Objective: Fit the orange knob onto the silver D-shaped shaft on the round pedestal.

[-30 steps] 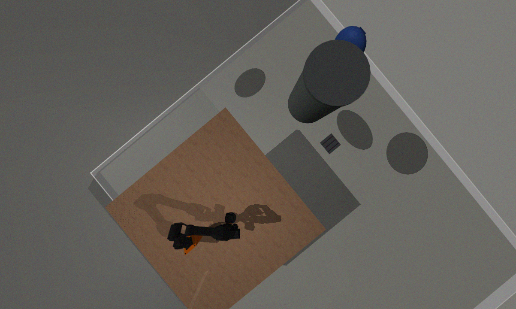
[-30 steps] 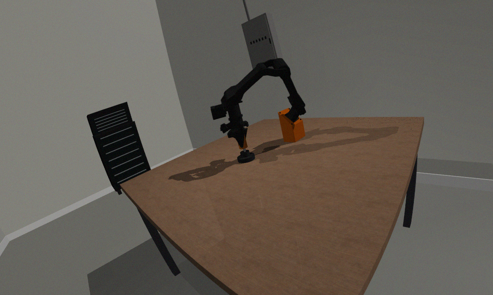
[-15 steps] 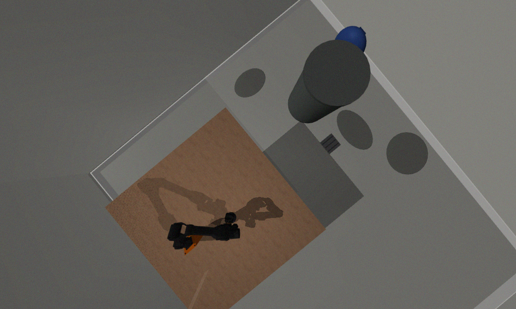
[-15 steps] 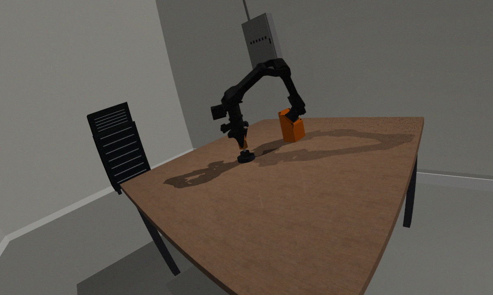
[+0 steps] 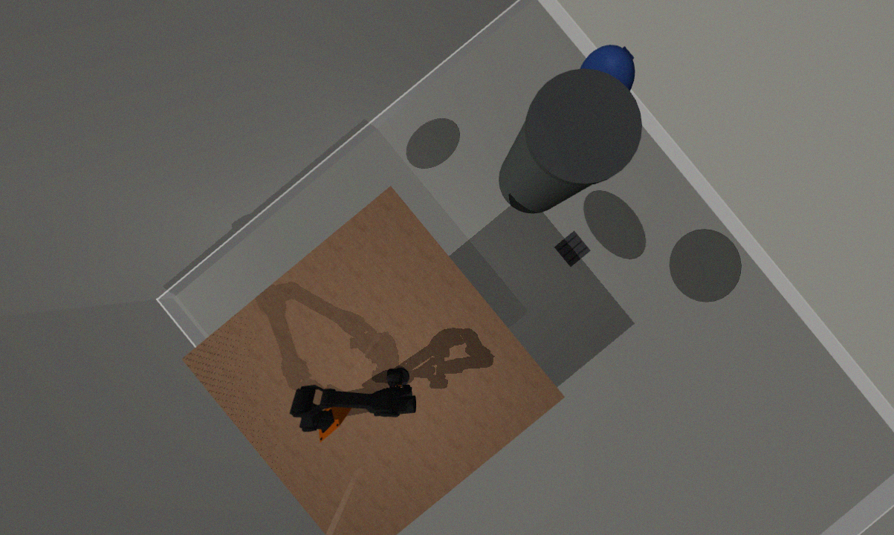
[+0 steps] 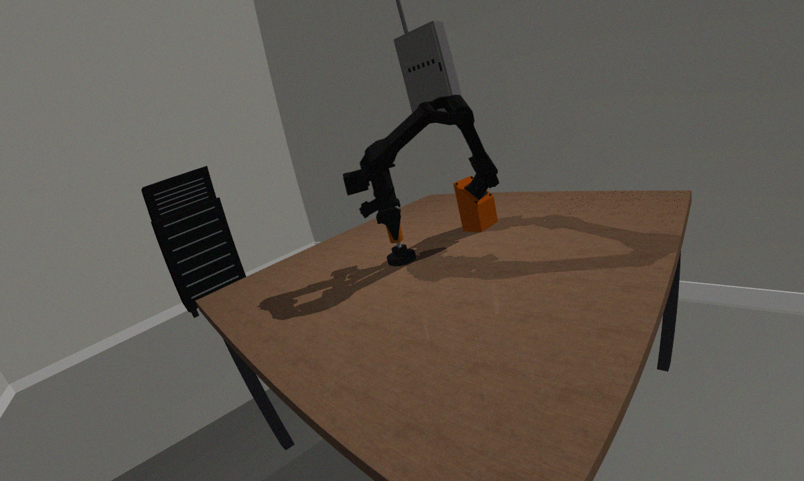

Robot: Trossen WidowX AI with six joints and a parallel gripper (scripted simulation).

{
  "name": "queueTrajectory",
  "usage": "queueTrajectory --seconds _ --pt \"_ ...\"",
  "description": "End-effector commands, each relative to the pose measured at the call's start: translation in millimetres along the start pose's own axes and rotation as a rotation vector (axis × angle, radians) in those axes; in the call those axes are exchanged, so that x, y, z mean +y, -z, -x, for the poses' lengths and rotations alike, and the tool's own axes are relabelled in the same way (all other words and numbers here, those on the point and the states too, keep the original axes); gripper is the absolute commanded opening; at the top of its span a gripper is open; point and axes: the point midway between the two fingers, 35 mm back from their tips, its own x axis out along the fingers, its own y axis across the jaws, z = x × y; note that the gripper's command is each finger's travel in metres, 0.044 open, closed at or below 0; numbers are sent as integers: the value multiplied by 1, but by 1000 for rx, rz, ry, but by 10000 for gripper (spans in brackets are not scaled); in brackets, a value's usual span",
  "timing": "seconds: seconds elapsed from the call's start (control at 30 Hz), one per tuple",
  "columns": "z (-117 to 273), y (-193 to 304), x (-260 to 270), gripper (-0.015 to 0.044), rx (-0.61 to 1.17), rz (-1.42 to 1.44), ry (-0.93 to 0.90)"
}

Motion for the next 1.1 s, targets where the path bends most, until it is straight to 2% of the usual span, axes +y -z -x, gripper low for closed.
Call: queueTrajectory --seconds 0.0,0.73,1.07 --pt "-1 0 -1 0 -3 28 -2" --pt "2 -1 1 0 -3 28 -2" --pt "0 -1 -1 0 -3 237 -2"
